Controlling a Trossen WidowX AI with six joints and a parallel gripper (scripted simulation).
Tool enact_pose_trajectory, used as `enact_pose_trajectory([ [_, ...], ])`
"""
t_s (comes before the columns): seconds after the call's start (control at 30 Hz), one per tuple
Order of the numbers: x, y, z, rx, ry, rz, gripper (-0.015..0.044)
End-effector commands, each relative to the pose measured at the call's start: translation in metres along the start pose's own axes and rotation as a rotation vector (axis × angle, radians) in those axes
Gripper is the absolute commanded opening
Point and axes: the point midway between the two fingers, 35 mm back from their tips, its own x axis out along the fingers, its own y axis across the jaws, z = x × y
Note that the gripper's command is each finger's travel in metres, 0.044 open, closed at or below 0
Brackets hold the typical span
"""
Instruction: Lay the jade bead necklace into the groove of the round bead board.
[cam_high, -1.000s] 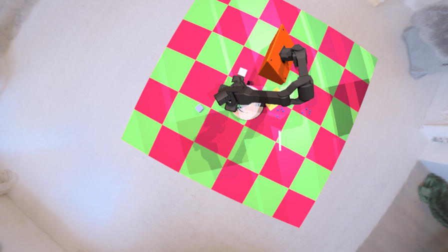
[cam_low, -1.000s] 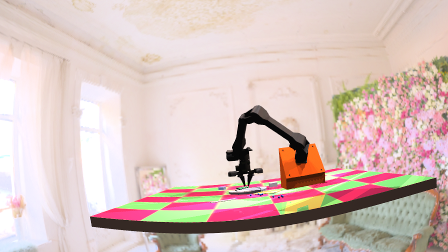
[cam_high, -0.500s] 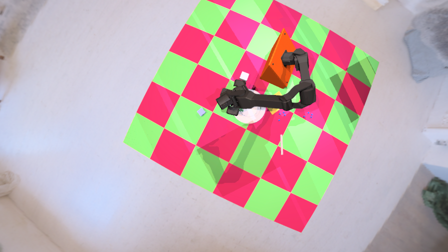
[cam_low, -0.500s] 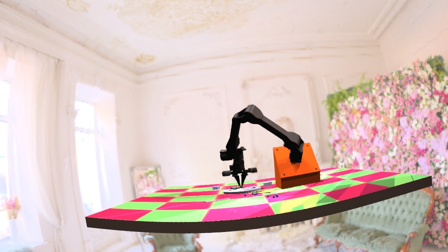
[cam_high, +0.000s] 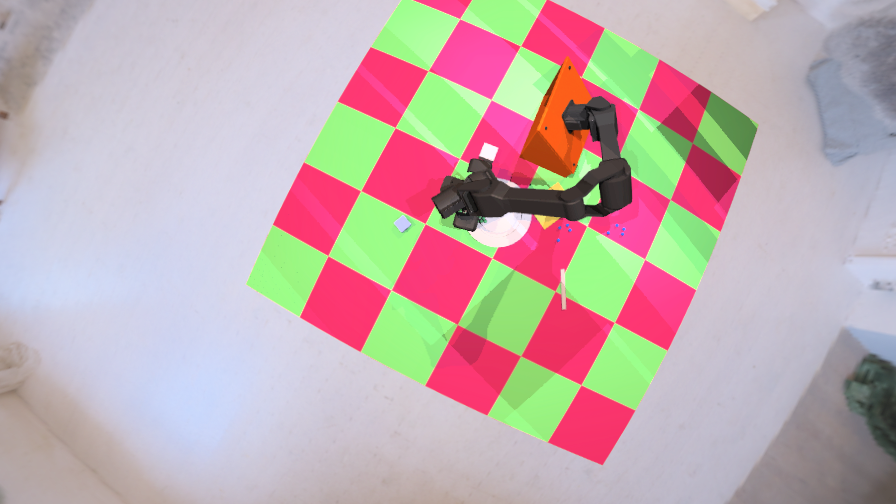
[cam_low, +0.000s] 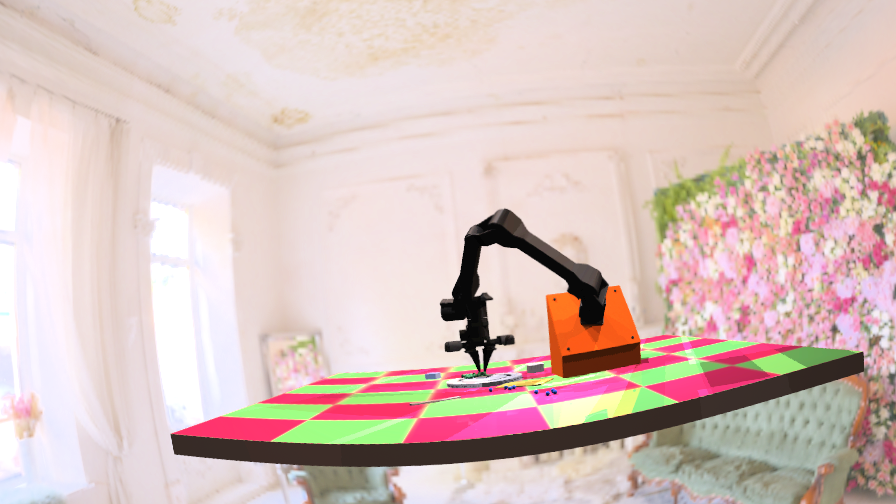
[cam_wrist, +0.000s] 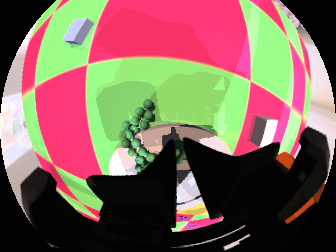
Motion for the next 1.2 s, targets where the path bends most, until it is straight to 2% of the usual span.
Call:
enact_pose_trajectory([
  [0.0,-0.01,0.0,0.0,-0.001,-0.001,0.001,0.0],
  [0.2,-0.024,-0.001,0.0,0.003,0.002,0.001,0.0],
  [0.83,-0.023,0.008,-0.048,0.004,0.005,0.0,0.0],
  [1.17,-0.016,0.008,-0.05,0.004,0.006,0.0,0.0],
])
